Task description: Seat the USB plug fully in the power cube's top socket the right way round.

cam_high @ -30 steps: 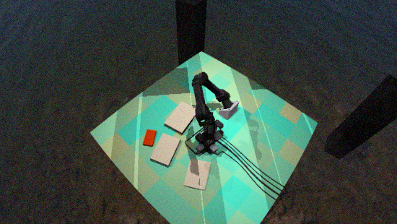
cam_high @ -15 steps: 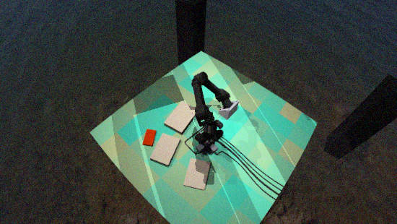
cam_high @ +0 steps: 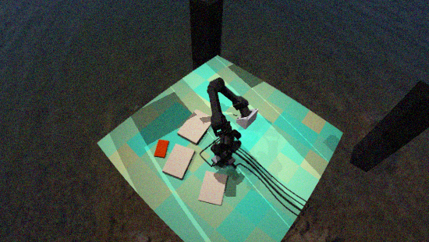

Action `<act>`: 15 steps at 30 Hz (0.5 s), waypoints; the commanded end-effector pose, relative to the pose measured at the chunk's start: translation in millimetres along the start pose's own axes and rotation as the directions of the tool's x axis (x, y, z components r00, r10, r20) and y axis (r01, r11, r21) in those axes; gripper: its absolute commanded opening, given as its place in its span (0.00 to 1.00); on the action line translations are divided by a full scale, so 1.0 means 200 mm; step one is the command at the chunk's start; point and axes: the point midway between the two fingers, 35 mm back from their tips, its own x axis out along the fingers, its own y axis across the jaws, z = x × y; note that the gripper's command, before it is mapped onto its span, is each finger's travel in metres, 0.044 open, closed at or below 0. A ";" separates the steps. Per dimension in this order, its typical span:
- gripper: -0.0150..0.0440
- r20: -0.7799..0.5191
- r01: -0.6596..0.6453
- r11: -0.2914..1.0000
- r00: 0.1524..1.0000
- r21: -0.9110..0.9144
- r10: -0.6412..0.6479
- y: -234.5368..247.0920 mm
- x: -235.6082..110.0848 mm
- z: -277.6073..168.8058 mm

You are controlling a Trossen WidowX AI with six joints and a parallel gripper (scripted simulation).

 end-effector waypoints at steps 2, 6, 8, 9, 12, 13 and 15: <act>0.25 -0.004 0.000 1.000 1.000 -0.001 0.000 0.00 0.01 0.00; 0.25 -0.004 0.000 1.000 1.000 -0.001 0.000 0.00 0.01 0.00; 0.25 -0.004 0.000 1.000 1.000 -0.001 0.000 0.00 0.01 -0.01; 0.25 -0.004 0.000 1.000 1.000 -0.001 0.000 0.00 0.01 -0.01; 0.25 -0.004 0.000 1.000 1.000 -0.001 0.000 0.00 0.01 -0.01; 0.25 -0.004 0.000 1.000 1.000 -0.001 0.000 0.00 0.02 -0.01; 0.25 -0.004 0.000 1.000 1.000 -0.001 0.000 0.00 0.02 -0.01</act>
